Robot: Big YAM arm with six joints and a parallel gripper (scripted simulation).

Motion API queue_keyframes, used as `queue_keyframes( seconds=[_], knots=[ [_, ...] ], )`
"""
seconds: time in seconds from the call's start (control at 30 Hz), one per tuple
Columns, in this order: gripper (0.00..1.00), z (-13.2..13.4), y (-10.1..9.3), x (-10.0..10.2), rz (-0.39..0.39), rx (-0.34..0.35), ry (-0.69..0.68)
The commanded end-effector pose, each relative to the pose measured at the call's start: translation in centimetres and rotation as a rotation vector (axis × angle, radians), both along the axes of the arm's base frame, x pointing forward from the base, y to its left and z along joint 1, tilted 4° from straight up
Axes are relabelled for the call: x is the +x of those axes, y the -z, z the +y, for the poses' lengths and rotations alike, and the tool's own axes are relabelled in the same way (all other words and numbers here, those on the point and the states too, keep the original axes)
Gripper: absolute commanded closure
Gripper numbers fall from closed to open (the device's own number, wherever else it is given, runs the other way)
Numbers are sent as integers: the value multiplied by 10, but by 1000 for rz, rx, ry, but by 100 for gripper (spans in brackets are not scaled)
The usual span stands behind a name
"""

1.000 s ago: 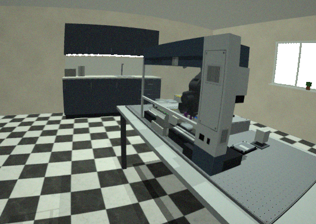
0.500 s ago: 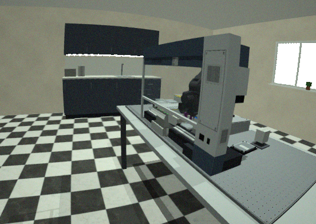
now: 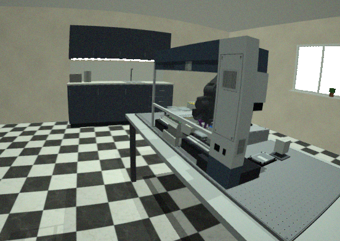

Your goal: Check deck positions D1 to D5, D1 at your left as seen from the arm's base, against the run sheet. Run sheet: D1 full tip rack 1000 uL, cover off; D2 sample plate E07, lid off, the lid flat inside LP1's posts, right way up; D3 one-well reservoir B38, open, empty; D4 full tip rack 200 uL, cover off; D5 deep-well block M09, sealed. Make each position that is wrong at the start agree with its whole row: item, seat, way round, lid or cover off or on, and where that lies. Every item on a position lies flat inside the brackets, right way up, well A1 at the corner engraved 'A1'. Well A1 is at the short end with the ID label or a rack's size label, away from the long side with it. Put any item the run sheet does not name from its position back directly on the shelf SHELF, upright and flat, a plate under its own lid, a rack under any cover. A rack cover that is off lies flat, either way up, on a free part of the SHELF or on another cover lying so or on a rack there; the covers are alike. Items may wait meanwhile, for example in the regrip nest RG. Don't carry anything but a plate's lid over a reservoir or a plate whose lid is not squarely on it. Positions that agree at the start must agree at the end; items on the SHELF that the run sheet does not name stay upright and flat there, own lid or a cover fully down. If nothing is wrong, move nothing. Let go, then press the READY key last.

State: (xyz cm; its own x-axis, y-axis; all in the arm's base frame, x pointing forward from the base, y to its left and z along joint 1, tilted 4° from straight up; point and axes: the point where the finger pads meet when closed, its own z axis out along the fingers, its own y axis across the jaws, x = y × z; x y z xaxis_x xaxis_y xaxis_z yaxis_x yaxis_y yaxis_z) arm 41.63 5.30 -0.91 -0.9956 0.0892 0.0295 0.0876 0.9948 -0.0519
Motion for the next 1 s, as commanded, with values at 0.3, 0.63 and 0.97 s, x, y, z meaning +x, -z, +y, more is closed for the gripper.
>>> queue_keyframes(
  seconds=[0.3, 0.63, 0.97],
  knots=[
    [100, 6, -44, 29, -72, 9, -2],
    [100, 9, -44, 25, -40, 4, -3],
    [100, 10, -76, 28, -74, 9, -3]
  ],
)
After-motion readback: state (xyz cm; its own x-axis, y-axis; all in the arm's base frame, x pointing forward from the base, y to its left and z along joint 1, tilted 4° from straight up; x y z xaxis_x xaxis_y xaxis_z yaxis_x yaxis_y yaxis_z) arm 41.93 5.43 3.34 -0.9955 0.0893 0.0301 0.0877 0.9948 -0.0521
